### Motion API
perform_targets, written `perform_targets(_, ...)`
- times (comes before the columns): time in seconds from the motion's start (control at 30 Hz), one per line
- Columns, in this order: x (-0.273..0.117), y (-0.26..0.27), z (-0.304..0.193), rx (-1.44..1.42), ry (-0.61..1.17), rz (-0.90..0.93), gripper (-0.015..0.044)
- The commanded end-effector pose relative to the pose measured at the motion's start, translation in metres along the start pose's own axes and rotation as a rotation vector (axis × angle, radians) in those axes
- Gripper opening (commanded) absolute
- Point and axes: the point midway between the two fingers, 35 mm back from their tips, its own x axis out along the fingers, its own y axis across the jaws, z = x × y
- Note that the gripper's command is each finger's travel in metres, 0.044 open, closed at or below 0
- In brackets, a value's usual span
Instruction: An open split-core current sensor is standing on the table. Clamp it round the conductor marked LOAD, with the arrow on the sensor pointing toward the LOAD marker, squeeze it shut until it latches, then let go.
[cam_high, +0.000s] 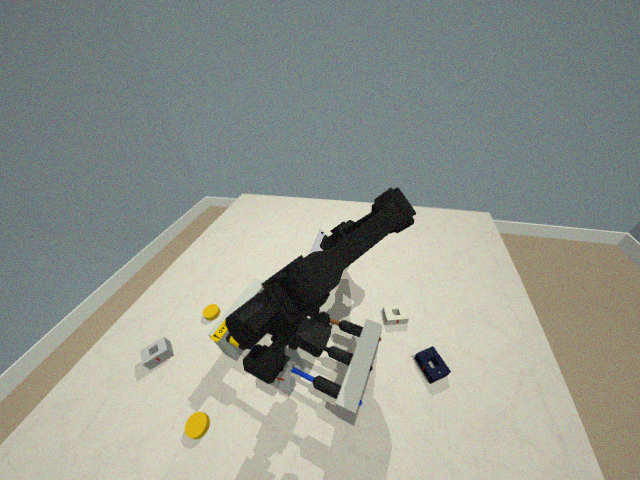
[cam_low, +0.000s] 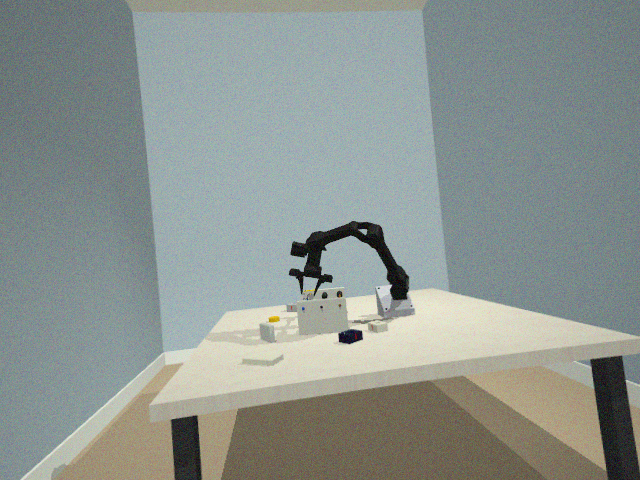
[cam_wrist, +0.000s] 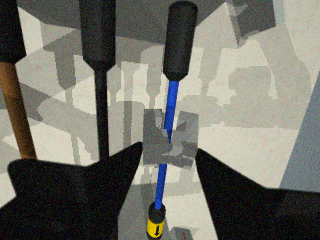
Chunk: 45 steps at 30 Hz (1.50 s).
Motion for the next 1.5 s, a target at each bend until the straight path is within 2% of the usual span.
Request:
perform_targets(0.0, -0.001, 0.0, 0.0, -0.003, 0.001, -0.001, 0.0)
perform_targets(0.57, 0.0, -0.001, 0.0, -0.003, 0.001, 0.008, 0.0)
perform_targets(1.37, 0.006, -0.013, -0.001, 0.004, 0.0, 0.229, 0.0)
perform_targets(1.47, 0.006, -0.01, -0.001, 0.012, -0.002, 0.207, 0.0079)
